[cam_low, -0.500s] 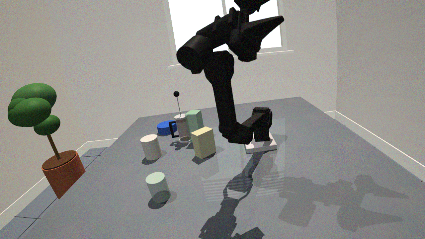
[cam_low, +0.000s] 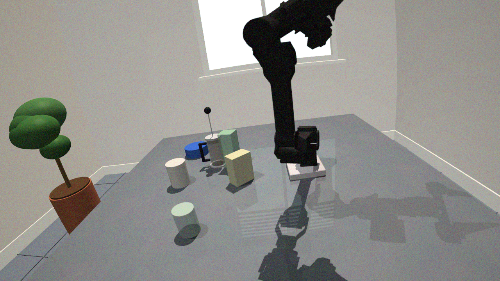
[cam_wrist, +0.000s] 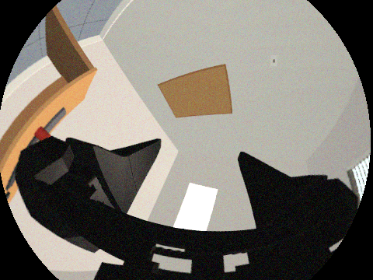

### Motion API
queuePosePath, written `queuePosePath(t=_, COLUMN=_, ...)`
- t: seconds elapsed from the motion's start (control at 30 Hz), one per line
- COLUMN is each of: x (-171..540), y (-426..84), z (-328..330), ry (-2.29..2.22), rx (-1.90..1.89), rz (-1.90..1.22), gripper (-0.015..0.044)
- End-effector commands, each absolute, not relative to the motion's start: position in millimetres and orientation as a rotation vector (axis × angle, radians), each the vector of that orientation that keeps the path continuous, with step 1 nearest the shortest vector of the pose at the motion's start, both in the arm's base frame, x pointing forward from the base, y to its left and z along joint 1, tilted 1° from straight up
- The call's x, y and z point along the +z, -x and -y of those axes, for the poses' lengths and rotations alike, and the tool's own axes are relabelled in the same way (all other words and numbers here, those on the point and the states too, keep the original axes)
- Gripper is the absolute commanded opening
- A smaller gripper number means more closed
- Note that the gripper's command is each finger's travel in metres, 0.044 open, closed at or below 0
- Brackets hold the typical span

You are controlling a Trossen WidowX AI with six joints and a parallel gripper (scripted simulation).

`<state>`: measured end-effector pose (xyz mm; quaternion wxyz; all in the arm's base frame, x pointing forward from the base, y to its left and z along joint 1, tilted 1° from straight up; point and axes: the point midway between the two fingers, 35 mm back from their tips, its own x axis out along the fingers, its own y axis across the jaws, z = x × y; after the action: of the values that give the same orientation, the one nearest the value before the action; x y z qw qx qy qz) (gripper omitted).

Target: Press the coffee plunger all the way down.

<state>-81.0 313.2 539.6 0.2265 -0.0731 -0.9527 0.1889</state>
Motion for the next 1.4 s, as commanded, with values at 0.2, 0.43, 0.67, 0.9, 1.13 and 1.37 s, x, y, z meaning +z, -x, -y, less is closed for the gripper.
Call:
queuePosePath(t=0.2, x=592, y=126, z=-192, ry=-0.094, rx=-0.106, rz=2.563, gripper=0.0440)
queuePosePath(t=0.43, x=615, y=129, z=-132, ry=-0.228, rx=-0.322, rz=2.401, gripper=0.0440)
queuePosePath(t=0.67, x=627, y=119, z=-49, ry=-0.379, rx=-0.610, rz=2.151, gripper=0.0440)
queuePosePath(t=0.9, x=627, y=77, z=42, ry=-0.475, rx=-0.870, rz=1.743, gripper=0.0440)
queuePosePath(t=1.13, x=607, y=9, z=121, ry=-0.562, rx=-0.968, rz=1.324, gripper=0.0440)
queuePosePath(t=1.37, x=572, y=-72, z=168, ry=-0.537, rx=-0.973, rz=0.894, gripper=0.0440)
